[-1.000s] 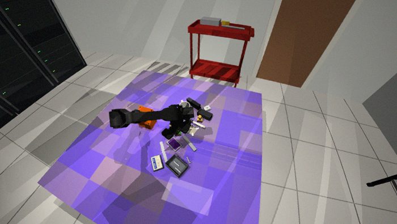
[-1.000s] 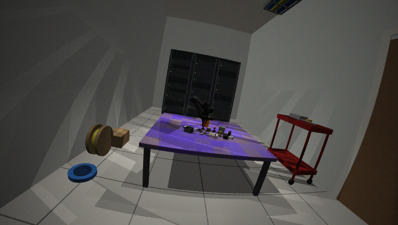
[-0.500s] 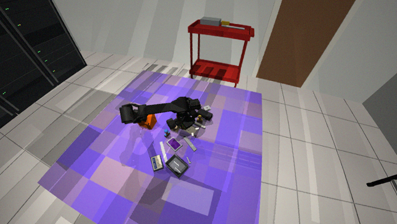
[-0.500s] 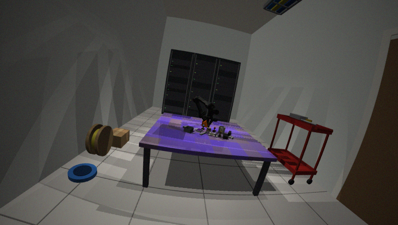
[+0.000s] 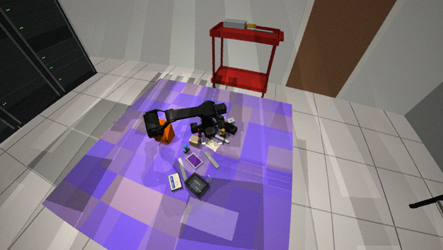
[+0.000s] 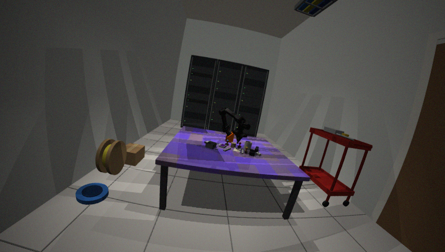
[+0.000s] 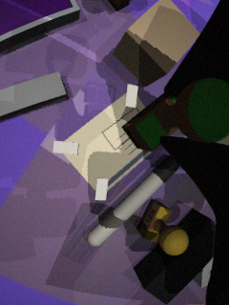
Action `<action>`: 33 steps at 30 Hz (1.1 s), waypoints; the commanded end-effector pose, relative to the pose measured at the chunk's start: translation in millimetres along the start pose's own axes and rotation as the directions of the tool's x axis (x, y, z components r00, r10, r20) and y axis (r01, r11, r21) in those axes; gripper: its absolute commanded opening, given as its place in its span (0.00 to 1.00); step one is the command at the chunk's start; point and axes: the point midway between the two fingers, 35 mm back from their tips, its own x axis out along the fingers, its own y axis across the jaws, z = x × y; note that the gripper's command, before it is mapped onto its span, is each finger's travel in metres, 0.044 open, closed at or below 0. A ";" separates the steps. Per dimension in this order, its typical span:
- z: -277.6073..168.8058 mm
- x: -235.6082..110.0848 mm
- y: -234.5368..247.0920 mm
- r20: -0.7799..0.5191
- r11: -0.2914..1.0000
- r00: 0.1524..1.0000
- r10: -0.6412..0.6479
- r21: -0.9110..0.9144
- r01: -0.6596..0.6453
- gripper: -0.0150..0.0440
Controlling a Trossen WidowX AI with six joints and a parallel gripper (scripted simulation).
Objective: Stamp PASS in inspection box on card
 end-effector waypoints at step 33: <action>-4.3 22.2 4.7 -0.006 1.000 1.000 0.000 0.031 0.000 0.25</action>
